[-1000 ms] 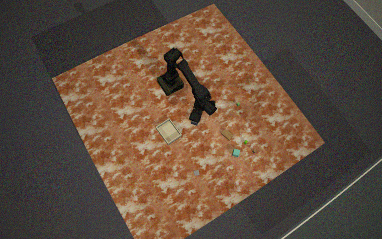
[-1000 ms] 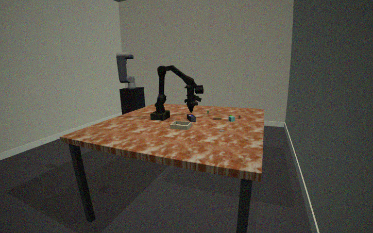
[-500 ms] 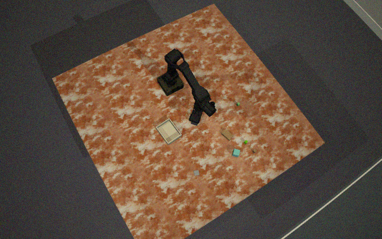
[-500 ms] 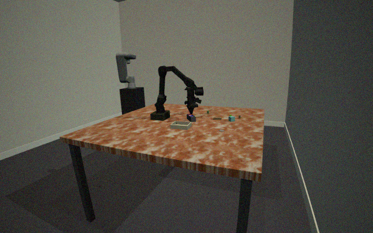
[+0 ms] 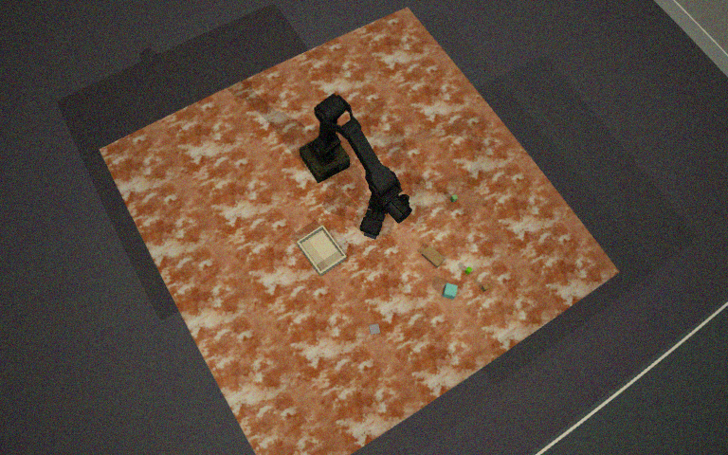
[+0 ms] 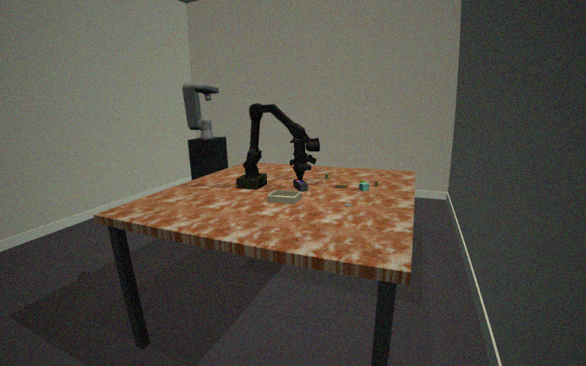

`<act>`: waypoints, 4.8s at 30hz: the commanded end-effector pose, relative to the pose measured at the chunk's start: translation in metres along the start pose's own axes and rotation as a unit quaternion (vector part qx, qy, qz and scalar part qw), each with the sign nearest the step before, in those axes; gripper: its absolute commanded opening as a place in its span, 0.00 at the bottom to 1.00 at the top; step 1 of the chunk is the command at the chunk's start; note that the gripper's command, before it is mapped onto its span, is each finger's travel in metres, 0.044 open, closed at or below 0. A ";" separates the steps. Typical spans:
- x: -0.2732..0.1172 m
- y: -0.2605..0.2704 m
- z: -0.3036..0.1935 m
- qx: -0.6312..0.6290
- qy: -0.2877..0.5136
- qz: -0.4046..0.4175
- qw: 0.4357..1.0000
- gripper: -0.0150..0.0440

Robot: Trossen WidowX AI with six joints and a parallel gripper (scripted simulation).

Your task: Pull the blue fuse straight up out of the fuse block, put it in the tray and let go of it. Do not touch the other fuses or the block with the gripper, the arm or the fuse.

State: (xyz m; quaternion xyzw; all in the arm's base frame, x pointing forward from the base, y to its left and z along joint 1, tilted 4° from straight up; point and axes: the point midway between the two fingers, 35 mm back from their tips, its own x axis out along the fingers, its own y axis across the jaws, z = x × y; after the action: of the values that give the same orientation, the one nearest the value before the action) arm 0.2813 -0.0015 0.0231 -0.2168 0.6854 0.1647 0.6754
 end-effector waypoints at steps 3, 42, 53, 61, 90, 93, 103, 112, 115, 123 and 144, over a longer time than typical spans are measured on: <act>0.002 0.000 0.000 -0.002 -0.001 0.002 1.000 0.38; 0.005 0.000 0.000 0.000 0.000 0.000 1.000 0.25; 0.000 0.000 0.001 -0.001 0.000 0.000 1.000 0.25; -0.004 0.000 0.001 -0.001 -0.001 0.000 1.000 0.25; -0.018 0.000 0.001 -0.002 -0.001 0.001 1.000 0.25; -0.020 0.000 0.001 -0.002 -0.001 0.001 1.000 0.25; -0.024 0.000 0.001 -0.002 -0.001 0.001 1.000 0.25; -0.029 0.000 0.000 -0.002 -0.001 0.002 1.000 0.25; -0.032 0.000 0.001 -0.002 -0.001 0.002 1.000 0.25; -0.045 0.000 0.001 -0.002 -0.001 0.002 1.000 0.25; -0.052 -0.057 -0.025 -0.002 -0.001 0.000 1.000 0.25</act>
State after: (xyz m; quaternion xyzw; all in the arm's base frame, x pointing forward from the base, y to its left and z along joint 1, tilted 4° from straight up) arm 0.2880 -0.0436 0.0785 -0.2176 0.6839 0.1644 0.6767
